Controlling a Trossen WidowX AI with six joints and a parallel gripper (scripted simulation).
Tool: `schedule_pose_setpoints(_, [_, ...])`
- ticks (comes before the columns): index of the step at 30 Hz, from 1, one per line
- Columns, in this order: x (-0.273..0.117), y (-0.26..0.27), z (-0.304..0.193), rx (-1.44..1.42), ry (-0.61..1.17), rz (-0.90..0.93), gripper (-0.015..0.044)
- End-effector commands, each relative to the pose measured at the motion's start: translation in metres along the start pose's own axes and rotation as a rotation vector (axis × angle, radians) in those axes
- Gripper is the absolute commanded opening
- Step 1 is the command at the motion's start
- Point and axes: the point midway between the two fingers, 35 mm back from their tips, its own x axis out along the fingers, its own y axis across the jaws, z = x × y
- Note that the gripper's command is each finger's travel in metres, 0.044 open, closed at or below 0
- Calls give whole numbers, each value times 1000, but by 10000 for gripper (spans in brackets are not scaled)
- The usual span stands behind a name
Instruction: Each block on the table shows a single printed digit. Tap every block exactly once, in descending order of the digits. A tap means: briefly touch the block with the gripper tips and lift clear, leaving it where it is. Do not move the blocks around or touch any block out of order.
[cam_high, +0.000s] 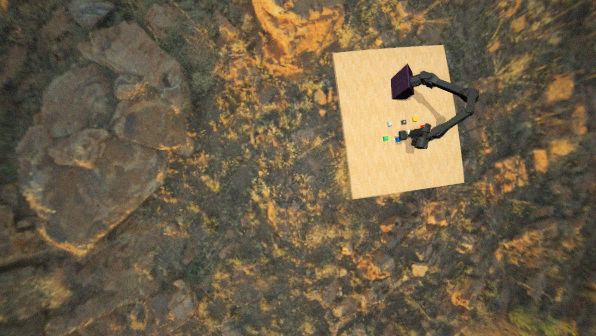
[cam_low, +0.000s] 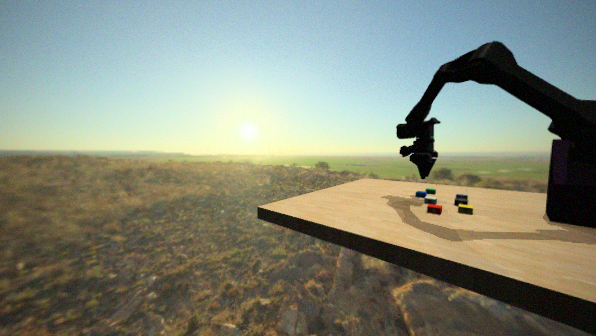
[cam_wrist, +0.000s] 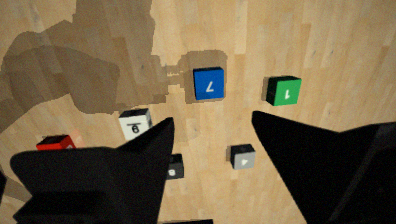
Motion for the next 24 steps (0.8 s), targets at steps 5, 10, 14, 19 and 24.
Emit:
schedule_pose_setpoints(5, [-30,122,-23,4,-11,-4,400])
schedule_pose_setpoints(10, [-44,186,-57,-3,-22,18,400])
schedule_pose_setpoints(14, [-54,228,-93,-9,-26,44,400])
schedule_pose_setpoints(19, [-58,246,-114,-11,-26,61,400])
schedule_pose_setpoints(24, [-58,246,-114,-11,-26,61,400])
